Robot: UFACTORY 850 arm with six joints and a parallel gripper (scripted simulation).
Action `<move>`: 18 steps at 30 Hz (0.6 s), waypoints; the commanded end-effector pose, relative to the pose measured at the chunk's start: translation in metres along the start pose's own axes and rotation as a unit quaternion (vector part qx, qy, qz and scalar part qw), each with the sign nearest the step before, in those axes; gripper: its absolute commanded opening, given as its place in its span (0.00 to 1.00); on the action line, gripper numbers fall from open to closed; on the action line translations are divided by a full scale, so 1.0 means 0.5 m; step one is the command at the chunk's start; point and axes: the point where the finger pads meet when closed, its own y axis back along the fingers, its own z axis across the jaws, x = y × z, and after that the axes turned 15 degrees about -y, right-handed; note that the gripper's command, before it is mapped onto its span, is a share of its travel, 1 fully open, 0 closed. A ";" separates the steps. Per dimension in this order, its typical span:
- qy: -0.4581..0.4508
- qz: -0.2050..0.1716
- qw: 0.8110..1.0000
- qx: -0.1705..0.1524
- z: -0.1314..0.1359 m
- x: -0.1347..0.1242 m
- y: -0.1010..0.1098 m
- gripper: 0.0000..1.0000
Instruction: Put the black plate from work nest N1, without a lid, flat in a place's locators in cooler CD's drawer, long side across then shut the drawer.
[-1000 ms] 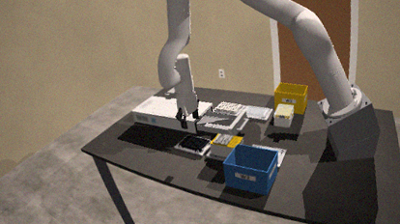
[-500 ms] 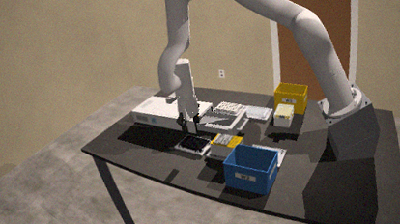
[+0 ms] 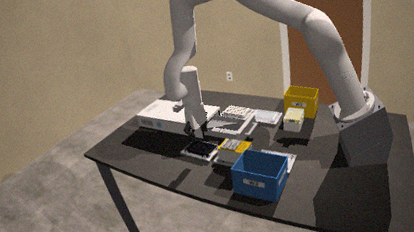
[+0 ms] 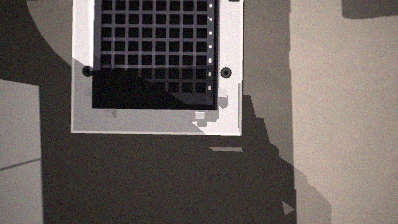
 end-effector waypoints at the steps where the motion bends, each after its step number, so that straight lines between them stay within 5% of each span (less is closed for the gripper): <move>1: 0.000 0.001 1.000 0.002 -0.002 0.003 -0.012 1.00; 18: 0.000 0.001 1.000 0.002 -0.002 0.003 -0.062 1.00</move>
